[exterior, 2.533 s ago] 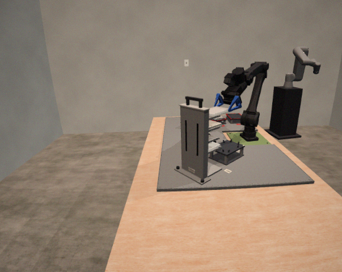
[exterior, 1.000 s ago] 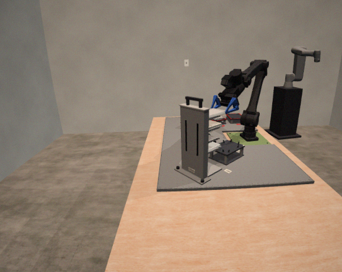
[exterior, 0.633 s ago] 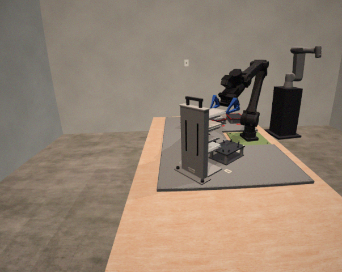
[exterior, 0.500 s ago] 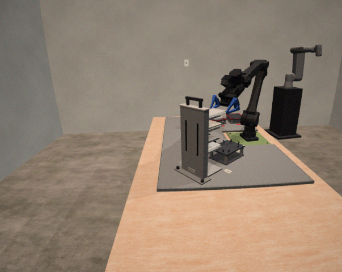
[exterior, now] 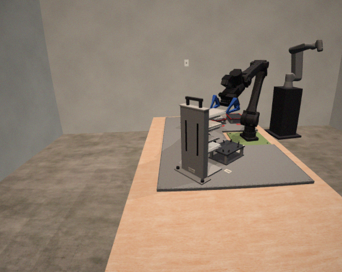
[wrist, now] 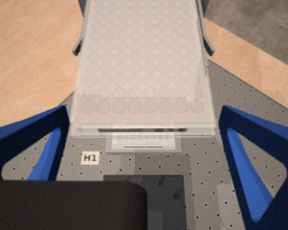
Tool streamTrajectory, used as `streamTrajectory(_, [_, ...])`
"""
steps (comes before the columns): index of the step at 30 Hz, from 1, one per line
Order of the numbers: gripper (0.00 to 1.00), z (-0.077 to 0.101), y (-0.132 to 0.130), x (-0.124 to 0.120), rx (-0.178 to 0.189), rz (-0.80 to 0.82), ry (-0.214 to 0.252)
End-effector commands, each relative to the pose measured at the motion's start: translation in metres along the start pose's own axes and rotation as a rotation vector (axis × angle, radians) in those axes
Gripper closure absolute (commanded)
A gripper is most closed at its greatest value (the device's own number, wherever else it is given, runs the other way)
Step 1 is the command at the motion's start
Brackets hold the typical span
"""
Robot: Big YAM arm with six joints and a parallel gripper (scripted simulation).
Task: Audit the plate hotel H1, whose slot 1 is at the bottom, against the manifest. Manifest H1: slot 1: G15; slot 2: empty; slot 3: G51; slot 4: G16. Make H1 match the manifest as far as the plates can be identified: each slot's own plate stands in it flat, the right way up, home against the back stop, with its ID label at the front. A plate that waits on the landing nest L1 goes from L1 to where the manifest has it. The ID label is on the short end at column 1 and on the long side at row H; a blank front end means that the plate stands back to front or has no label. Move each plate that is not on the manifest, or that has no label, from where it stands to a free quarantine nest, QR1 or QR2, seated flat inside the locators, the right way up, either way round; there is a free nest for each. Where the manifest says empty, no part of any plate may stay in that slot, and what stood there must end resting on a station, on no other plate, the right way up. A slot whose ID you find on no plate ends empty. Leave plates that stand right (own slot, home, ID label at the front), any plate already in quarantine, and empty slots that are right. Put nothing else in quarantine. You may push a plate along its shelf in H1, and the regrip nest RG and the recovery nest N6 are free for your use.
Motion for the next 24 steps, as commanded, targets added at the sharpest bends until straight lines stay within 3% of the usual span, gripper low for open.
streamTrajectory(1, [0.0,0.013,0.004,0.004,0.013,-0.009,-0.022])
streamTrajectory(11, [0.0,0.025,0.003,-0.003,0.013,-0.011,-0.022])
streamTrajectory(12, [0.0,0.029,0.004,0.007,0.019,-0.015,-0.044])
streamTrajectory(13, [0.0,0.027,0.002,-0.004,0.013,-0.011,-0.021])
streamTrajectory(24, [0.0,0.043,0.001,-0.014,0.013,-0.011,-0.02])
Point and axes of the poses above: the point where the finger pads meet when closed, its own z axis back along the fingers, its own y axis across the jaws, x = y × z, the point moved 9 cm from there along z, back along the fingers, and after that the axes turned 6 degrees about -z, right-handed, at the moved point
